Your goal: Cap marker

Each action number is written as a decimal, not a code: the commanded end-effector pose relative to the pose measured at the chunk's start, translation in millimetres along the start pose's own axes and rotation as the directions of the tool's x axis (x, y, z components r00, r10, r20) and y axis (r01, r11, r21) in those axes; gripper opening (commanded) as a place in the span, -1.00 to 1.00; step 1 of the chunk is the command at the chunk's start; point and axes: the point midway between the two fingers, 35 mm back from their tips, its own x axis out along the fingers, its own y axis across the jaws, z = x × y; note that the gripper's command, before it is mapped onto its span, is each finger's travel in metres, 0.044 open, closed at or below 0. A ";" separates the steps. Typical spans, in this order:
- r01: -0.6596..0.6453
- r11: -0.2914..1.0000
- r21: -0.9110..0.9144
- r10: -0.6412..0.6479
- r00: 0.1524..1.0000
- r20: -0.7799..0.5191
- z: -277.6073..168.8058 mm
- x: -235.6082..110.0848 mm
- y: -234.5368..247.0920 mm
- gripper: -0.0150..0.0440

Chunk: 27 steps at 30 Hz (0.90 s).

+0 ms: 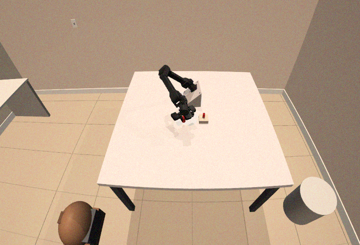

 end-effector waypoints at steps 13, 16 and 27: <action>-0.009 1.000 0.007 0.009 1.000 0.011 13.5 -26.6 25.5 -0.49; -0.013 1.000 0.006 0.013 1.000 0.014 18.5 -30.0 36.5 -0.49; -0.023 1.000 0.004 0.023 1.000 0.018 32.7 -42.2 77.4 -0.49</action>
